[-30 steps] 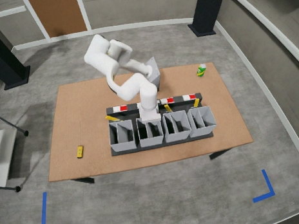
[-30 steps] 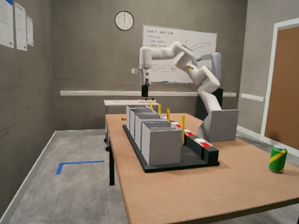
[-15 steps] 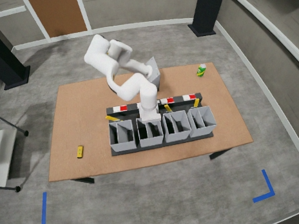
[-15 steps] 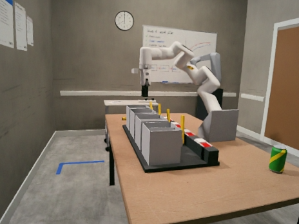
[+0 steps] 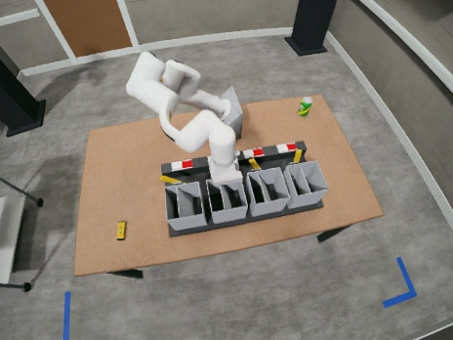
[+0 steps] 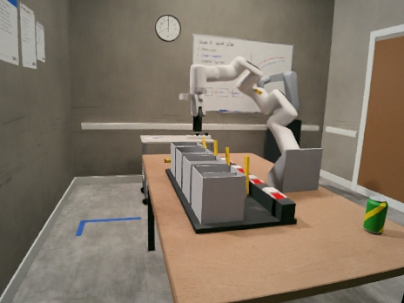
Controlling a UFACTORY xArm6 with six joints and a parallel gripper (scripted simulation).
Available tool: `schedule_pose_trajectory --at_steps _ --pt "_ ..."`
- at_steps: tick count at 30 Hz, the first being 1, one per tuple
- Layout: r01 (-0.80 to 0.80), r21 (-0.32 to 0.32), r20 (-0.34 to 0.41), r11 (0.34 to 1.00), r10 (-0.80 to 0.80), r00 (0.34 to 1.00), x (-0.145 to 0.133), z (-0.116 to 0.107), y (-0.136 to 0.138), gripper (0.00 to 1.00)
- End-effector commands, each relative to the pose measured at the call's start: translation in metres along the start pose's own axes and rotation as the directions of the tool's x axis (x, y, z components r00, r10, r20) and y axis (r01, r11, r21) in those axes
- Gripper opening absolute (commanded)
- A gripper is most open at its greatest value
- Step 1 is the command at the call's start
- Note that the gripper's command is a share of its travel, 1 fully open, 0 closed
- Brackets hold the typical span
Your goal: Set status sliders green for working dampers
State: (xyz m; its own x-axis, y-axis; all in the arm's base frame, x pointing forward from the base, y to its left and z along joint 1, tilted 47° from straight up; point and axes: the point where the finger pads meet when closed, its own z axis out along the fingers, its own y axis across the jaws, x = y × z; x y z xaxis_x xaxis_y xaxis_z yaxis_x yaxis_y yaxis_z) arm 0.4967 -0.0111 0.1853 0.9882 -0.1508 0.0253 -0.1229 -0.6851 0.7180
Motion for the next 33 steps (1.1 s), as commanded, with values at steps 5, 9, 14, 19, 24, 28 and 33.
schedule_pose_trajectory --at_steps 5,9,14,19,24,28,33 --pt "-0.002 0.143 -0.006 0.990 0.003 1.000 -0.056 0.011 0.026 0.39" --pt "-0.001 0.201 -0.006 0.980 0.002 1.000 -0.081 0.017 0.037 0.39" --pt "-0.001 0.254 -0.007 0.967 0.003 1.000 -0.104 0.023 0.045 0.39" --pt "-0.001 0.254 -0.007 0.967 0.003 1.000 -0.104 0.023 0.045 0.39" --pt "-0.001 0.254 -0.007 0.967 0.003 1.000 -0.104 0.023 0.045 0.39" --pt "-0.001 0.254 -0.007 0.967 0.003 1.000 -0.104 0.023 0.045 0.39" --pt "-0.001 0.254 -0.007 0.967 0.003 1.000 -0.104 0.023 0.045 0.39"
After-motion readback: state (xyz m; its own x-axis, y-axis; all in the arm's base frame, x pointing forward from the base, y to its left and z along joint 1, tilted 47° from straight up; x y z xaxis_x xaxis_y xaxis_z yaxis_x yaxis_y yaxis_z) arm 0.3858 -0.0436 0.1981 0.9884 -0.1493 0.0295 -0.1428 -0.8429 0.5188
